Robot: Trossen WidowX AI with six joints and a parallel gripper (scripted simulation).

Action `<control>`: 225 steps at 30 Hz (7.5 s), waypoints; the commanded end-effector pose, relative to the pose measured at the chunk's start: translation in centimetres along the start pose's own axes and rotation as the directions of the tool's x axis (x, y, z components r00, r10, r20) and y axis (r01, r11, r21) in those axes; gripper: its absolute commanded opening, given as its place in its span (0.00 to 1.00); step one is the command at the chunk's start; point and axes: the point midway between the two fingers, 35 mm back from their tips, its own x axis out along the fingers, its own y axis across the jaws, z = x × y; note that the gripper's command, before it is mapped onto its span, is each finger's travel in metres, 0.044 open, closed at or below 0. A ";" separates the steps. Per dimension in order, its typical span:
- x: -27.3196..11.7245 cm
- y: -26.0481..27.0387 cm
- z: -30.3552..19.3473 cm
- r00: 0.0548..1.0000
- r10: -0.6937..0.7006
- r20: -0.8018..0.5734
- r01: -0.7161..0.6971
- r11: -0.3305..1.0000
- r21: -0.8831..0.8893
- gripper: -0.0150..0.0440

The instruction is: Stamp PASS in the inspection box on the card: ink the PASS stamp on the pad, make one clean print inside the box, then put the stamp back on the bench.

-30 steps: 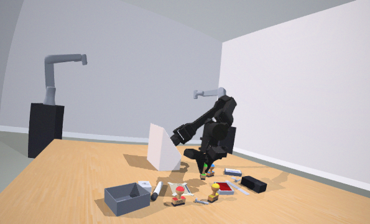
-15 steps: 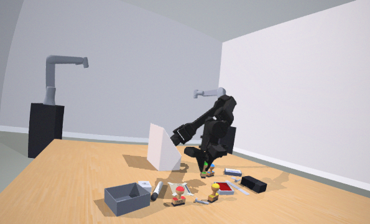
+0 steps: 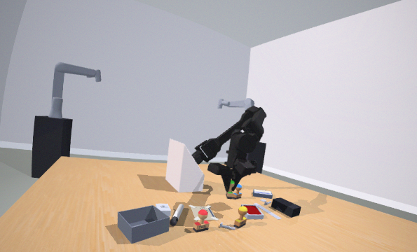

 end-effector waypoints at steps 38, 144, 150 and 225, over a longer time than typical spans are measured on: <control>-2.1 0.0 -0.2 1.000 -0.006 -0.004 0.006 1.000 -0.003 0.25; 2.7 6.0 7.3 1.000 -0.003 -0.001 0.003 1.000 -0.009 0.25; 2.8 6.0 7.3 1.000 -0.003 -0.001 0.003 1.000 -0.009 0.25; 3.1 6.0 7.3 1.000 -0.003 -0.001 0.003 1.000 -0.013 0.25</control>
